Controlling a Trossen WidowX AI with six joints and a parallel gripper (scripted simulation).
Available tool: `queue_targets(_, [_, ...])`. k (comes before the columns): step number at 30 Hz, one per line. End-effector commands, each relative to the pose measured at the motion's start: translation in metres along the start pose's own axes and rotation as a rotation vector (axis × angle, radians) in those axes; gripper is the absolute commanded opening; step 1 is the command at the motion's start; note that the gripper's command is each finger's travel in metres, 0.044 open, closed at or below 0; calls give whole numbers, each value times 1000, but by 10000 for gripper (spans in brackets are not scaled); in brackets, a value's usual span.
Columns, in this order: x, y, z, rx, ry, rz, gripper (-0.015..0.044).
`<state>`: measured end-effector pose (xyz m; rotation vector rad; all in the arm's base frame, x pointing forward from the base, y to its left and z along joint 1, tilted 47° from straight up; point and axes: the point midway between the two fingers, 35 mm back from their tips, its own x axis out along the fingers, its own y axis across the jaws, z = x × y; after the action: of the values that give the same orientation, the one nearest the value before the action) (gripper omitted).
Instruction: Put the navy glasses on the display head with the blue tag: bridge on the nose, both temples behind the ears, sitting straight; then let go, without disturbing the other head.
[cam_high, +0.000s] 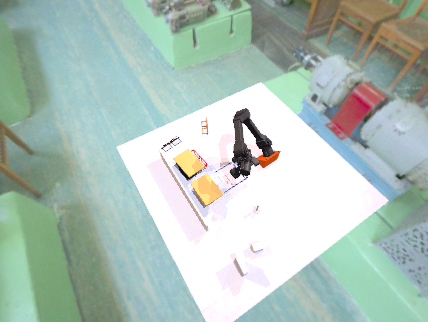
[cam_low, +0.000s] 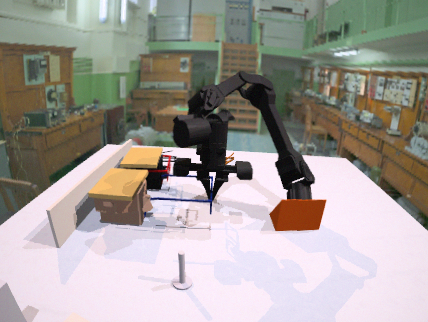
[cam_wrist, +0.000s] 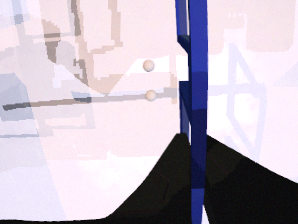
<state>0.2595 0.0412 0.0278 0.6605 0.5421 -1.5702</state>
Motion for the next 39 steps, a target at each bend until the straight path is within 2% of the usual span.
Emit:
queue_targets(1, [5,-1,2,-6,-8,0,0])
queue_targets(20, [16,0,5,-6,-9,0,0])
queue_targets(39, [16,23,5,-5,5,15,0])
